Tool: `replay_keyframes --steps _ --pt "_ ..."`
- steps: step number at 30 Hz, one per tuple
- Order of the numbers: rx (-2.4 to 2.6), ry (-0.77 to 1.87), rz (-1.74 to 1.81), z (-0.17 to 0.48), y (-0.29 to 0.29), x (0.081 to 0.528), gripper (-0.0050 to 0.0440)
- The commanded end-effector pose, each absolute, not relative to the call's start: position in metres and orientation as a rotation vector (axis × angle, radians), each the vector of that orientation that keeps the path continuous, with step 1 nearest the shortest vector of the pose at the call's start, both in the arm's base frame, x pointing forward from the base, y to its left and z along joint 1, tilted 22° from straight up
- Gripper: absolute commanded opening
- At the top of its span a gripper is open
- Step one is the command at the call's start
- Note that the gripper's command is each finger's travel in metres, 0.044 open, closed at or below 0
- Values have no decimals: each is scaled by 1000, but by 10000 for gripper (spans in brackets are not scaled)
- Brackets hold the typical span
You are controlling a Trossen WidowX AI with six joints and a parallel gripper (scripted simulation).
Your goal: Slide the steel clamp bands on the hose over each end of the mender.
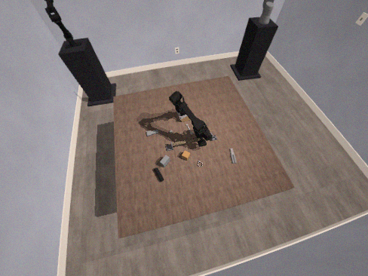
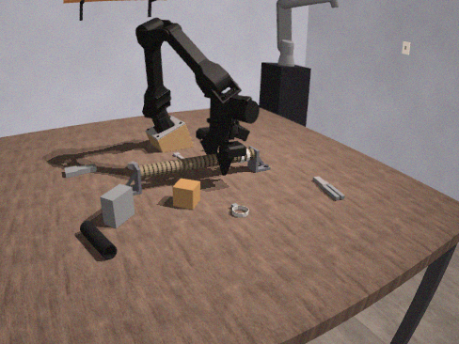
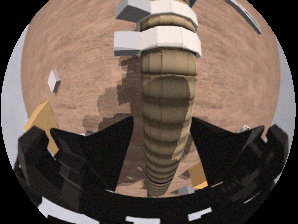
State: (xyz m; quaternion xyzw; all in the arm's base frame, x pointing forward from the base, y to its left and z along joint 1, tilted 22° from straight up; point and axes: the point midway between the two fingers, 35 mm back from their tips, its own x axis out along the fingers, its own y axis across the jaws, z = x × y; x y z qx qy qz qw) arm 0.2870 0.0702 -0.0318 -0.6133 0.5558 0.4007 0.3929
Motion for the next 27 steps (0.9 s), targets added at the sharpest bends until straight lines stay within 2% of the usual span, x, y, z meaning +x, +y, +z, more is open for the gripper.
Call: replay_keyframes --steps 1,2,14,18,25,27 --pt "-1560 1412 1019 -33 70 287 224" --pt "-1560 1412 1019 -33 70 287 200" --pt "-1560 1412 1019 -33 70 287 150" --pt "-1560 1412 1019 -33 70 287 150" --pt "-1560 1412 1019 -33 70 287 103" --pt "-1560 1412 1019 -33 70 287 103"
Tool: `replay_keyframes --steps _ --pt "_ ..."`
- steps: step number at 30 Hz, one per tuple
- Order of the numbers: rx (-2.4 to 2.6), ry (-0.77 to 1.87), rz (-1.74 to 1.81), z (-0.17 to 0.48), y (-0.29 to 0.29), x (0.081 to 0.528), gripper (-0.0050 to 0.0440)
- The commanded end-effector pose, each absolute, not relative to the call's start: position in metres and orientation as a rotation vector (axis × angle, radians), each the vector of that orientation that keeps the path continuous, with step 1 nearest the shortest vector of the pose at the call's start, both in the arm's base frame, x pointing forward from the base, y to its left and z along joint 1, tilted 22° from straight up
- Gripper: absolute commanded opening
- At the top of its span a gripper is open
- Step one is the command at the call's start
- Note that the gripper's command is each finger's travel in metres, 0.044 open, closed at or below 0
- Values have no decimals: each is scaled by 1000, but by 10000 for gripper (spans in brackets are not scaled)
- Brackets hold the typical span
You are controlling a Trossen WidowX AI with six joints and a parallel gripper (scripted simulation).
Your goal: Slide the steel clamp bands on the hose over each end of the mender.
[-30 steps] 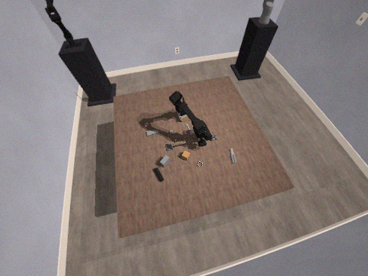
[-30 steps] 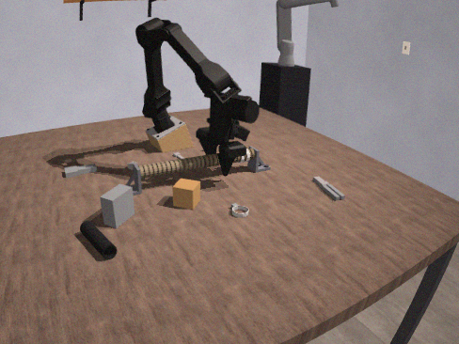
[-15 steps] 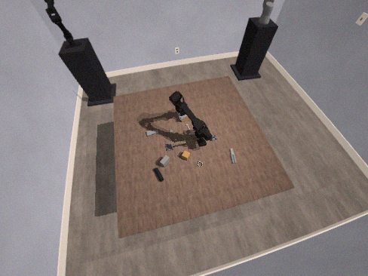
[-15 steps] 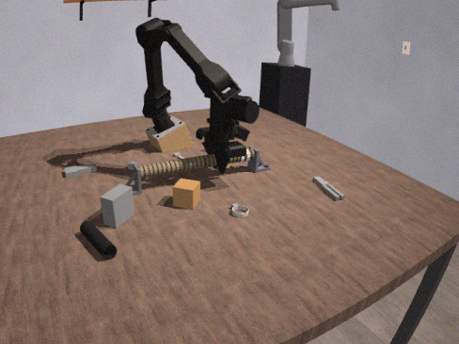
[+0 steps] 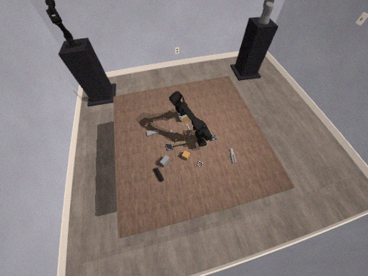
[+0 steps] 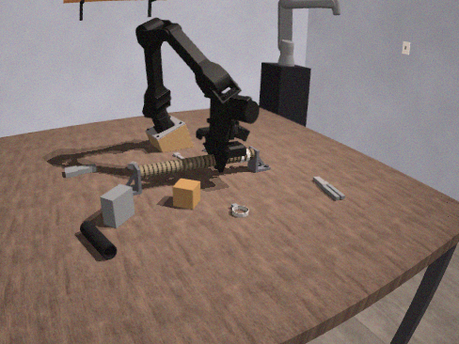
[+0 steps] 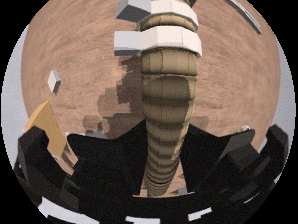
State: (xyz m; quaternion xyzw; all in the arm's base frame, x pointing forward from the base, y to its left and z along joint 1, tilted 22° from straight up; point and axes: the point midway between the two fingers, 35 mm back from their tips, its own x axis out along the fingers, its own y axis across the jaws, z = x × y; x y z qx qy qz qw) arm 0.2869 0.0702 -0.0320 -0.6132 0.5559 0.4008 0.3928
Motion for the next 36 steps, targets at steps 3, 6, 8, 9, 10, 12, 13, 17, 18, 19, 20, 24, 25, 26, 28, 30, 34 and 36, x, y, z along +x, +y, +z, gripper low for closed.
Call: replay_keyframes --steps 3,6,8,9,10,12,13,17,18,19,20,24,25,26,28,30,34,36 --pt "-1560 1412 1019 -33 70 287 83" --pt "-1560 1412 1019 -33 70 287 63" --pt "-1560 1412 1019 -33 70 287 50" --pt "-1560 1412 1019 -33 70 287 43" --pt "-1560 1412 1019 -33 70 287 37" --pt "-1560 1412 1019 -33 70 287 23" --pt "-1560 1412 1019 -33 70 287 17" --pt "-1560 1412 1019 -33 70 287 0" --pt "-1560 1412 1019 -33 70 287 0" --pt "-1560 1412 1019 -33 70 287 0" --pt "-1560 1412 1019 -33 70 287 0" --pt "-1560 1412 1019 -33 70 287 72" --pt "-1560 1412 1019 -33 70 287 96" --pt "-1560 1412 1019 -33 70 287 120" --pt "-1560 1412 1019 -33 70 287 168" --pt "-1560 1412 1019 -33 70 287 216" --pt "-1560 1412 1019 -33 70 287 264" --pt "-1560 1412 1019 -33 70 287 312"
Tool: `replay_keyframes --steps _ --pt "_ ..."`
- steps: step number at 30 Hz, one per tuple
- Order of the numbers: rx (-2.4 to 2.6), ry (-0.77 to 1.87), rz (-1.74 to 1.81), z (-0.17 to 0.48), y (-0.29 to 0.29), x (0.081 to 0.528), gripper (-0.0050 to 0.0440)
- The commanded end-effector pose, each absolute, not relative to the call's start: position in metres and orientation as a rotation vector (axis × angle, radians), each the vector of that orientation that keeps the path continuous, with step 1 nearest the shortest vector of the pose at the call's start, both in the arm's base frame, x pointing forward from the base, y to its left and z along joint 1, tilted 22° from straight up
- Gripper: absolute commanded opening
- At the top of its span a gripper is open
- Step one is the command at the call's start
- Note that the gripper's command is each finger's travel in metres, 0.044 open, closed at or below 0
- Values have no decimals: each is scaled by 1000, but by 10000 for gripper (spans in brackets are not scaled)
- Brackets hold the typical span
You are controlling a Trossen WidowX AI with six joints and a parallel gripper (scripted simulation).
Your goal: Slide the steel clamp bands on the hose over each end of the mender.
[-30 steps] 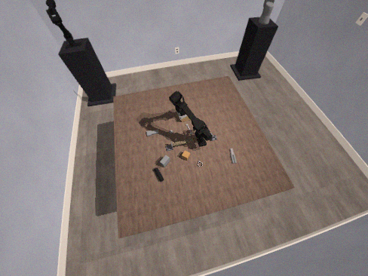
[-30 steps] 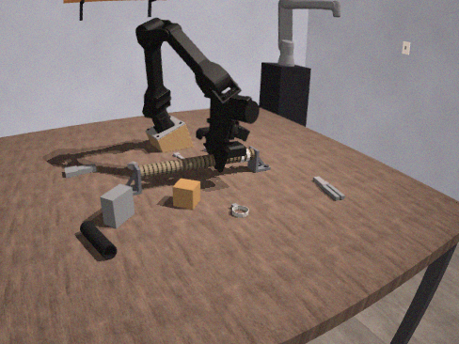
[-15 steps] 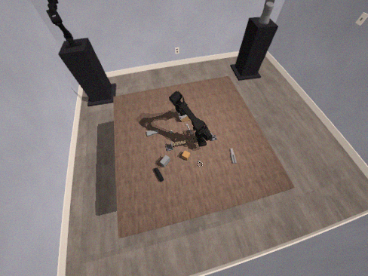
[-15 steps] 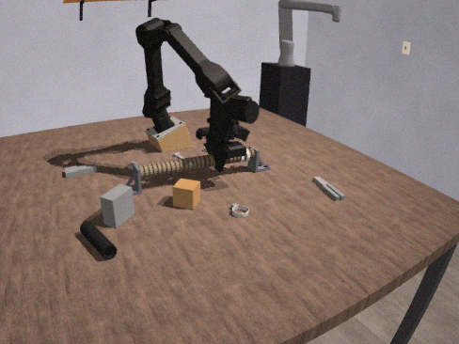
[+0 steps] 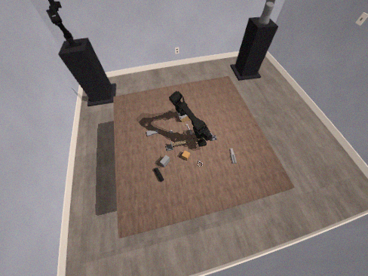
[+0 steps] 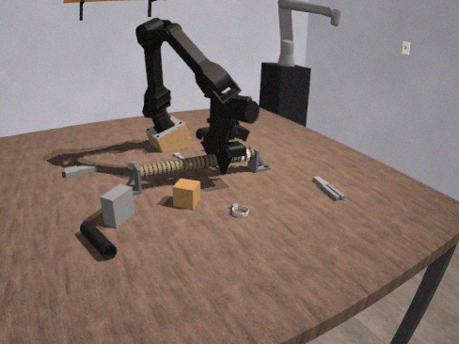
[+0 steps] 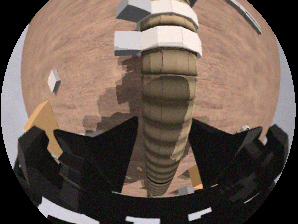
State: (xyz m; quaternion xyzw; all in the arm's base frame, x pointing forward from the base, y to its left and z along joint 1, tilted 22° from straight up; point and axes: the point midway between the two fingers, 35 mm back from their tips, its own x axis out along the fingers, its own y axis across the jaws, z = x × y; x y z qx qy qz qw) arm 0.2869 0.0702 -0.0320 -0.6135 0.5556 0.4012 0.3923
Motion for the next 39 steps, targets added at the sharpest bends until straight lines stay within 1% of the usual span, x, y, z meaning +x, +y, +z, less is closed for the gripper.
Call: replay_keyframes --steps 1,5,6,8,11,13,33,35,36,39 --pt "-1560 1412 1019 -33 70 287 336" --pt "-1560 1412 1019 -33 70 287 432" --pt "-1560 1412 1019 -33 70 287 440" --pt "-1560 1412 1019 -23 65 288 440" --pt "-1560 1412 1019 17 47 288 440" --pt "-1560 1412 1019 27 42 287 440" --pt "-1557 1416 1020 25 42 286 440" --pt "-1546 1372 972 30 54 295 392" --pt "-1526 1317 918 36 70 304 368" --pt "-1376 1359 779 36 88 301 296"
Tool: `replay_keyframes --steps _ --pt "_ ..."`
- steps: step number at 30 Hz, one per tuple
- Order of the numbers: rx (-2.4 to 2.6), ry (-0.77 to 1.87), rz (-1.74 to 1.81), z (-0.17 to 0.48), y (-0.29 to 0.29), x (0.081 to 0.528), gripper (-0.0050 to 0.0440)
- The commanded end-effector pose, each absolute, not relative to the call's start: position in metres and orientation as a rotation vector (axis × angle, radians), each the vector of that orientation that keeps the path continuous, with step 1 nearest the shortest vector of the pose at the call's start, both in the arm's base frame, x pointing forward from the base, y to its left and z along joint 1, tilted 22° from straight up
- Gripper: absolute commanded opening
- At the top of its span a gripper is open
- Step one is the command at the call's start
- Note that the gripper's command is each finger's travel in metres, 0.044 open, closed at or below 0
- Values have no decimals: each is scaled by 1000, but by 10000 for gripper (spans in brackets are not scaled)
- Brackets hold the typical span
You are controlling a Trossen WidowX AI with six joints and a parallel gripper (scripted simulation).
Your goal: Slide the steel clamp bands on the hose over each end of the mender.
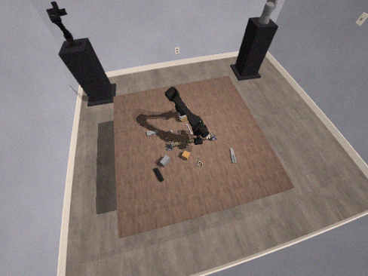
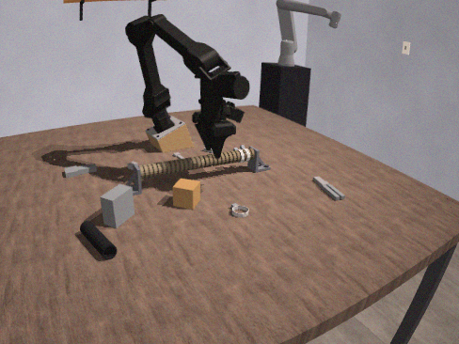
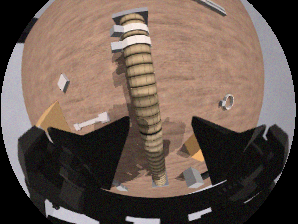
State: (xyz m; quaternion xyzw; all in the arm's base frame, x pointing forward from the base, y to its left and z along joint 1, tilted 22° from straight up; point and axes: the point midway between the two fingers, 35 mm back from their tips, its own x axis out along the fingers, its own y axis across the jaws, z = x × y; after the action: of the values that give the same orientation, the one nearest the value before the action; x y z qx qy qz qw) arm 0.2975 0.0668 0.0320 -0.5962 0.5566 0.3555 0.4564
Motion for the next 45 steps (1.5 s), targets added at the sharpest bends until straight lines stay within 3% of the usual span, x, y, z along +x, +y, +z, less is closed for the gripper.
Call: replay_keyframes --steps 1,8,11,30,45 --pt "-1340 1373 748 35 91 299 272" --pt "-1086 1452 511 32 111 288 104" --pt "-1022 1465 449 32 113 286 90" --pt "-372 1504 -219 25 159 250 90" --pt "-350 1501 -242 19 158 249 90"
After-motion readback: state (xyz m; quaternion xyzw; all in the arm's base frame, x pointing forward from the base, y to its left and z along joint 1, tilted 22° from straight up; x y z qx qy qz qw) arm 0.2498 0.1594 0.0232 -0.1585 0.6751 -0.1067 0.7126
